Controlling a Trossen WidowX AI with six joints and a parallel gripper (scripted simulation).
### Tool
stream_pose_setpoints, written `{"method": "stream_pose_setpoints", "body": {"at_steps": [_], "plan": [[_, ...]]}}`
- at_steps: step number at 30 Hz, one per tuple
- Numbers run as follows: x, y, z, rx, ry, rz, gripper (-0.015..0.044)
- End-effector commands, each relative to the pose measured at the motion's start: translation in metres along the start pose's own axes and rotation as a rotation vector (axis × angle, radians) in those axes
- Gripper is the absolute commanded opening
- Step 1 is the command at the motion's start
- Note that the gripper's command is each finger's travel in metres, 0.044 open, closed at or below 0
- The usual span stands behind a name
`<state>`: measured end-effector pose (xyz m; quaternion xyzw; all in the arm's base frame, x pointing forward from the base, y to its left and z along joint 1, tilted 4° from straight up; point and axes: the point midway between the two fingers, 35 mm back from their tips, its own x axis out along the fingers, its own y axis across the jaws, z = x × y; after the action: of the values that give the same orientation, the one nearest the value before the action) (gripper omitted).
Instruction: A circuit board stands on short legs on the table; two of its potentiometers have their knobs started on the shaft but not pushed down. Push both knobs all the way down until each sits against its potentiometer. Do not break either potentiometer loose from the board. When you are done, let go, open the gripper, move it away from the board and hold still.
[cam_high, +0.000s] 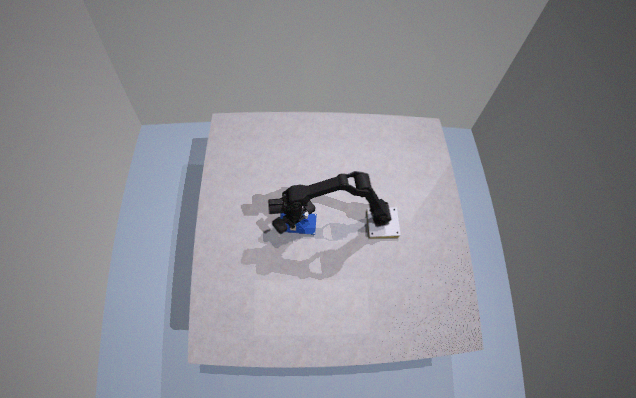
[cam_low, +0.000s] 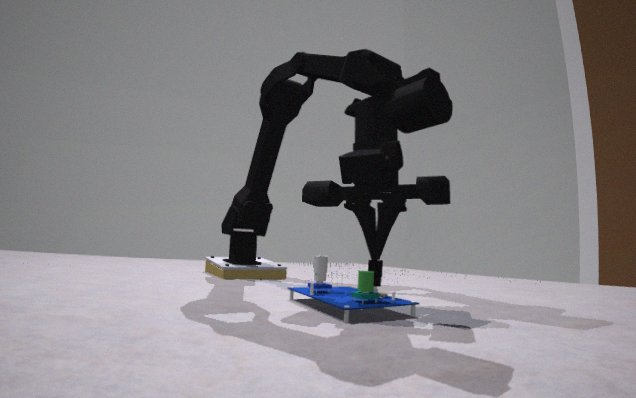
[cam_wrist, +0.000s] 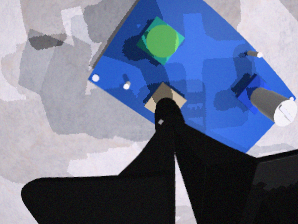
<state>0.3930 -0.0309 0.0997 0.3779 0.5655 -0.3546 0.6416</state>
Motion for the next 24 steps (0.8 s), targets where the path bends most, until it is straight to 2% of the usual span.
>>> {"method": "stream_pose_setpoints", "body": {"at_steps": [1,24], "plan": [[0.0138,0.0014,0.0007,0.005,0.01,-0.011,0.0],[0.0178,0.0014,0.0006,0.005,0.01,-0.011,0.0]]}}
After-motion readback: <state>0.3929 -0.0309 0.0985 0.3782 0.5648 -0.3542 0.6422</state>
